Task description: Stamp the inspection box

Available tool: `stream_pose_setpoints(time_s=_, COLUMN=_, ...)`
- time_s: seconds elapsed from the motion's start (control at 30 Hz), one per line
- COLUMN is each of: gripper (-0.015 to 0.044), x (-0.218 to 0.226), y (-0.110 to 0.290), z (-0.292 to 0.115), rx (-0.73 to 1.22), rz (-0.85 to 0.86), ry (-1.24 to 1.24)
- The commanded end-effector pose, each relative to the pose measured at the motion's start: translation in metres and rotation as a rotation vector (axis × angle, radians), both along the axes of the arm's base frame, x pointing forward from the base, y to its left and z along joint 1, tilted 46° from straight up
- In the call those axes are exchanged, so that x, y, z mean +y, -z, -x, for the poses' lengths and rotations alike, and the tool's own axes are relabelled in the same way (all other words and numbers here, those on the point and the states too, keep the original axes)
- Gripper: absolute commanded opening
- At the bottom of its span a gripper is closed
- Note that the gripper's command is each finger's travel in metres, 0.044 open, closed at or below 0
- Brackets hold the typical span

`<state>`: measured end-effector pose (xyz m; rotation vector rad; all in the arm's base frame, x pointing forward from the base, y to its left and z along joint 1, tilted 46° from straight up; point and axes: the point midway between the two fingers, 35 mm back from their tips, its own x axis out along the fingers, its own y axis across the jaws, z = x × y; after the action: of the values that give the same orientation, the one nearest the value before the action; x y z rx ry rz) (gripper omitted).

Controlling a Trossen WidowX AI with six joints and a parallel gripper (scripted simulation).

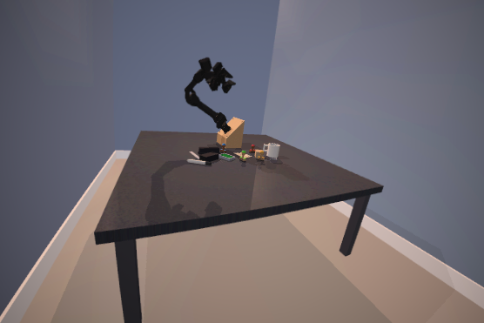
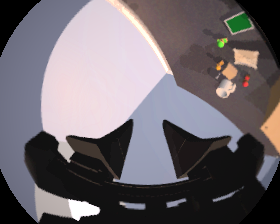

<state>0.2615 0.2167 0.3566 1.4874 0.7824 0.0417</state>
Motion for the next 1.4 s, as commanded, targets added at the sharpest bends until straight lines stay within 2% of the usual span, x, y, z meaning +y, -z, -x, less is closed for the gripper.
stream_pose_setpoints(time_s=0.0, gripper=0.0224, x=-0.003, y=0.05, z=-0.032, rx=0.037, rz=0.277, ry=0.013)
stream_pose_setpoints(time_s=0.17, gripper=0.0224, x=-0.02, y=0.123, z=-0.068, rx=0.126, rz=0.676, ry=-0.03)
stream_pose_setpoints(time_s=0.33, gripper=0.0224, x=-0.053, y=0.19, z=-0.09, rx=0.252, rz=1.134, ry=-0.183)
stream_pose_setpoints(time_s=0.53, gripper=0.0224, x=-0.104, y=0.262, z=-0.099, rx=0.481, rz=1.622, ry=-0.52)
stream_pose_setpoints(time_s=0.67, gripper=0.0224, x=-0.137, y=0.303, z=-0.1, rx=0.673, rz=1.86, ry=-0.82)
stream_pose_setpoints(time_s=0.73, gripper=0.0224, x=-0.142, y=0.31, z=-0.1, rx=0.706, rz=1.892, ry=-0.877)
stream_pose_setpoints(time_s=1.37, gripper=0.0224, x=-0.151, y=0.323, z=-0.111, rx=0.705, rz=1.891, ry=-0.877)
